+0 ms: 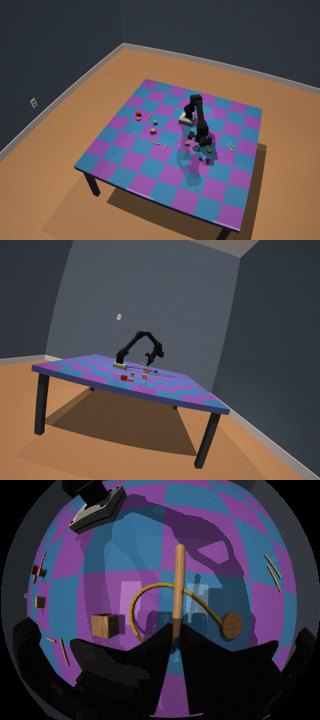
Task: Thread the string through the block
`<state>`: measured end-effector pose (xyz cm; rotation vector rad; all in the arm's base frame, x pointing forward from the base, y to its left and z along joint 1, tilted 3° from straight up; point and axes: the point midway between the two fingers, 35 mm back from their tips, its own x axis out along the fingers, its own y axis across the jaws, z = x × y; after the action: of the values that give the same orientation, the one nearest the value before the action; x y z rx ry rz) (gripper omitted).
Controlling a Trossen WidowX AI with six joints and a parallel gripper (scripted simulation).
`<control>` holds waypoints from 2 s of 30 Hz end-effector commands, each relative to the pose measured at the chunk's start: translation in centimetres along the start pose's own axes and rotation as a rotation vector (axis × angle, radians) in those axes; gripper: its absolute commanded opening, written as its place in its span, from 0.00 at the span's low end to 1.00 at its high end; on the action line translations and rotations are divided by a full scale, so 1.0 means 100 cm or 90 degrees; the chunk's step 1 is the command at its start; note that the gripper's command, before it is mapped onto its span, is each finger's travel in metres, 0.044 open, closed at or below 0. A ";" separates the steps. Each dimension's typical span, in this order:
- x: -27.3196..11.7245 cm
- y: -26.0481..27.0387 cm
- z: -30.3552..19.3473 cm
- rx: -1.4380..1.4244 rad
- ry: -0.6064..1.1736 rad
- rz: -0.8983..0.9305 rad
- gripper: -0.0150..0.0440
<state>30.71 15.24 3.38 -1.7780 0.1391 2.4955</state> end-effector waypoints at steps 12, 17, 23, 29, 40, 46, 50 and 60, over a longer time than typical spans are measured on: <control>-0.003 0.001 -0.009 0.008 0.011 -0.005 0.25; -0.005 0.001 -0.015 0.007 0.017 -0.006 0.25; -0.008 0.002 -0.022 0.007 0.024 -0.008 0.25; -0.010 0.004 -0.029 0.010 0.031 -0.010 0.25; -0.015 0.006 -0.042 0.009 0.045 -0.012 0.25; -0.017 0.007 -0.049 0.011 0.054 -0.014 0.25; -0.019 0.008 -0.054 0.012 0.060 -0.014 0.25; -0.023 0.011 -0.066 0.010 0.073 -0.016 0.25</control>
<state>36.93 13.50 3.29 -1.8827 0.1480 2.3782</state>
